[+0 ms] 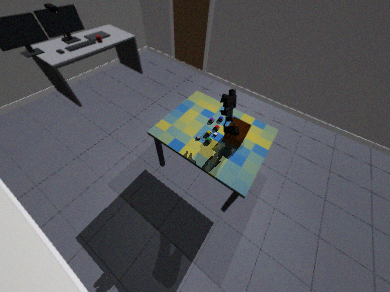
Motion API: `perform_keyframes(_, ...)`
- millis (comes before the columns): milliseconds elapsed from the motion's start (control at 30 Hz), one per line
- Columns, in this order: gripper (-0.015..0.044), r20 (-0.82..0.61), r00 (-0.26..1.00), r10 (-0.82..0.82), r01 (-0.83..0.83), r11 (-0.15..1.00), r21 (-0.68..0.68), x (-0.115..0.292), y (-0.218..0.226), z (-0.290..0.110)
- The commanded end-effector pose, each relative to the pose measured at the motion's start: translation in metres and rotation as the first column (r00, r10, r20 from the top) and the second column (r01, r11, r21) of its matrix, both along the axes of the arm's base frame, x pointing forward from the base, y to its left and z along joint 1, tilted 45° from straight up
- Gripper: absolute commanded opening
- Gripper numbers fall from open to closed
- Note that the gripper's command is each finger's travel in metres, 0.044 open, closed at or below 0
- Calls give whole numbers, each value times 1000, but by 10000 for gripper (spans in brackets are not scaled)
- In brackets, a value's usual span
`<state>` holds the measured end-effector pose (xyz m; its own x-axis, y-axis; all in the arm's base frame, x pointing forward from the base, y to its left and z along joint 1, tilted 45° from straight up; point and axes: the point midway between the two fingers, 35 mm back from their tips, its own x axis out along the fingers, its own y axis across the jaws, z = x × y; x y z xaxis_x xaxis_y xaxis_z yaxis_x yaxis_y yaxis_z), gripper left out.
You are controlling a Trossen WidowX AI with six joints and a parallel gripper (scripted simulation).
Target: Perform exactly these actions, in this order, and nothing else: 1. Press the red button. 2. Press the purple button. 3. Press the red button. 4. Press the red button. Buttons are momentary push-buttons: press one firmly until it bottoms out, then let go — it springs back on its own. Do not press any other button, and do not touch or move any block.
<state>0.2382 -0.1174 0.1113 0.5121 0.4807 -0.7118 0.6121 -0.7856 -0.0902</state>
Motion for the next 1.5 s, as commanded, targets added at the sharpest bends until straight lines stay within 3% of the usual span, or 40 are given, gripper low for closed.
perform_keyframes(0, 400, 5, 1000, 14, -14, 1000, -7, 0, 1, -1)
perform_keyframes(100, 400, 66, 974, 217, -210, 973, -101, 2, 10, -12)
perform_keyframes(233, 400, 145, 820, 554, -506, 820, -268, 4, 27, -32)
perform_keyframes(367, 400, 189, 542, 819, -703, 565, -431, 2, 45, -51)
perform_keyframes(500, 400, 199, 179, 963, -767, 263, -585, -1, 64, -69)
perform_keyframes(600, 400, 190, -85, 978, -737, 66, -672, -6, 77, -82)
perform_keyframes(733, 400, 171, -296, 940, -666, -74, -742, -10, 87, -91)
perform_keyframes(1067, 400, 70, -730, 680, -353, -287, -891, -23, 109, -111)
perform_keyframes(1467, 400, 64, -744, 665, -337, -291, -896, -24, 110, -111)
